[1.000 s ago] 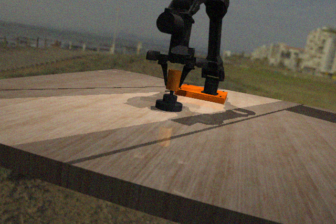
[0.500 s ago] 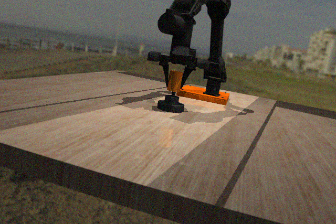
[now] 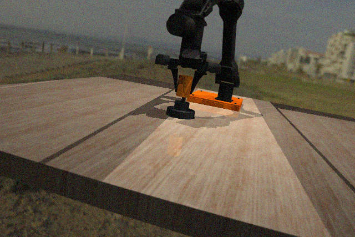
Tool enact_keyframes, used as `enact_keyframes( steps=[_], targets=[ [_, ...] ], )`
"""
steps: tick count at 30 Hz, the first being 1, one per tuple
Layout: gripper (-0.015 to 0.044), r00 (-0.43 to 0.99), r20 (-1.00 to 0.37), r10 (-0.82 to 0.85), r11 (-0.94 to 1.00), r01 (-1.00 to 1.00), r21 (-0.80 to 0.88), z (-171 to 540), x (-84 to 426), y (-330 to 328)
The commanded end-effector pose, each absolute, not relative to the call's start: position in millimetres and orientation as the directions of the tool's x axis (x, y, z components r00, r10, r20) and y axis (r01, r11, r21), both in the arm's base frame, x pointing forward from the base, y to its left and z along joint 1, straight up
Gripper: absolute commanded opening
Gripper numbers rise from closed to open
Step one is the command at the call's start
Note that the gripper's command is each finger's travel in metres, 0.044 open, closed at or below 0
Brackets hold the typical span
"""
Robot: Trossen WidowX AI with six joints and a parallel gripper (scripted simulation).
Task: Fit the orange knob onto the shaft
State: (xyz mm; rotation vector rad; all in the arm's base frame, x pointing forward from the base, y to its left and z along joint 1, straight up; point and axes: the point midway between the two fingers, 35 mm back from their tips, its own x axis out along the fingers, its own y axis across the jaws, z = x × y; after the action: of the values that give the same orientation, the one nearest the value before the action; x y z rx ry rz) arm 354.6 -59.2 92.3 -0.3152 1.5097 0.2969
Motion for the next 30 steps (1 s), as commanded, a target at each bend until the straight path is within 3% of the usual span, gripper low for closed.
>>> enact_keyframes(
  steps=[1,18,25,30],
  targets=[
    [0.0,0.042,-0.999,0.0,0.923,-0.385,-0.016,91.7,353.6,-58.3],
    [0.0,0.042,-0.999,0.0,0.923,-0.385,-0.016,96.1,347.7,-57.4],
    [0.0,0.042,-0.999,0.0,0.828,-0.56,-0.024,97.3,348.0,-57.5],
    [0.0,0.042,-0.999,0.0,0.822,-0.568,-0.024,95.5,350.0,-57.9]
  ],
)
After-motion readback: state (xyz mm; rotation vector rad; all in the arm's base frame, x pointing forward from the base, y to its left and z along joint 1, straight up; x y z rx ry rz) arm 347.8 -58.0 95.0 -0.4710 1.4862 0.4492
